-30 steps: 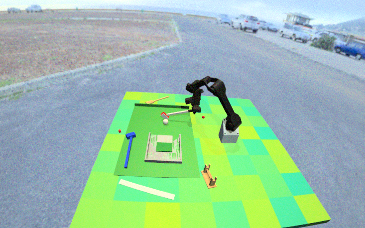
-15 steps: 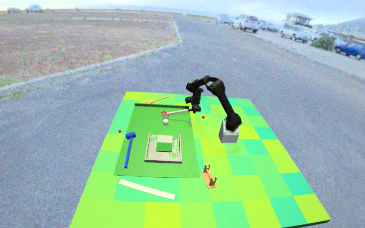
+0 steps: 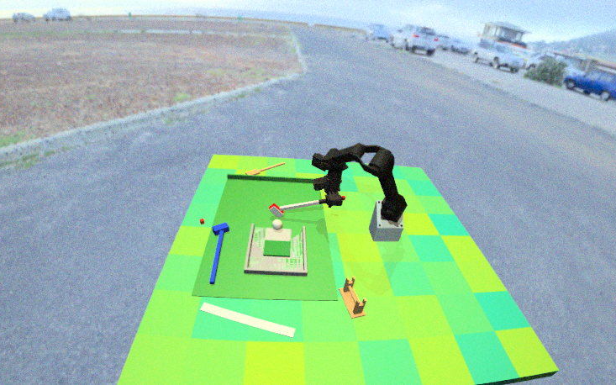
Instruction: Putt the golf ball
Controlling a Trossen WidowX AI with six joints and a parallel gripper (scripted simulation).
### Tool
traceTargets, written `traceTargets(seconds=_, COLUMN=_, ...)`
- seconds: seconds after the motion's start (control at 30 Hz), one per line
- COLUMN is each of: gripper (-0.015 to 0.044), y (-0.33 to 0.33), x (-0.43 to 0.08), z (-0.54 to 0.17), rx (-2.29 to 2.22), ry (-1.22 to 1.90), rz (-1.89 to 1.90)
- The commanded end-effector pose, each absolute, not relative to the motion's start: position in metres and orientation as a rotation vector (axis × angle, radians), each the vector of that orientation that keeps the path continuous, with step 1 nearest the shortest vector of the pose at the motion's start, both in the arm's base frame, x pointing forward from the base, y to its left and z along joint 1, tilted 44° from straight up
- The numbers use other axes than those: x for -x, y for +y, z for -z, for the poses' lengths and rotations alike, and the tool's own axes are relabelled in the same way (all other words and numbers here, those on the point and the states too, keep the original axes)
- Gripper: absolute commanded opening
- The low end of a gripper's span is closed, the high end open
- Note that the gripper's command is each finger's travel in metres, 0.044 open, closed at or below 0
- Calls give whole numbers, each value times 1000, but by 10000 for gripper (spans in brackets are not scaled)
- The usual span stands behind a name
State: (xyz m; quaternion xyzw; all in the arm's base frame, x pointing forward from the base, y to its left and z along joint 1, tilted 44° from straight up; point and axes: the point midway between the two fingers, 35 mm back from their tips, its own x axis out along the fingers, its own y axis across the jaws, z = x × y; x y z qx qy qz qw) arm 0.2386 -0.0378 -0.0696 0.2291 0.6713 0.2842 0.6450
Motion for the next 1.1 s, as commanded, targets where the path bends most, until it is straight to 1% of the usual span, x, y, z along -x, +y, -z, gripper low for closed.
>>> traceTargets(seconds=0.0, gripper=0, y=-32, x=-236, z=63, rx=-536, ry=1520, rz=-641)
traceTargets(seconds=0.4, gripper=0, y=-72, x=-239, z=20, rx=-535, ry=1521, rz=-639)
traceTargets(seconds=1.07, gripper=0, y=-67, x=-238, z=26, rx=-546, ry=1525, rz=-638)
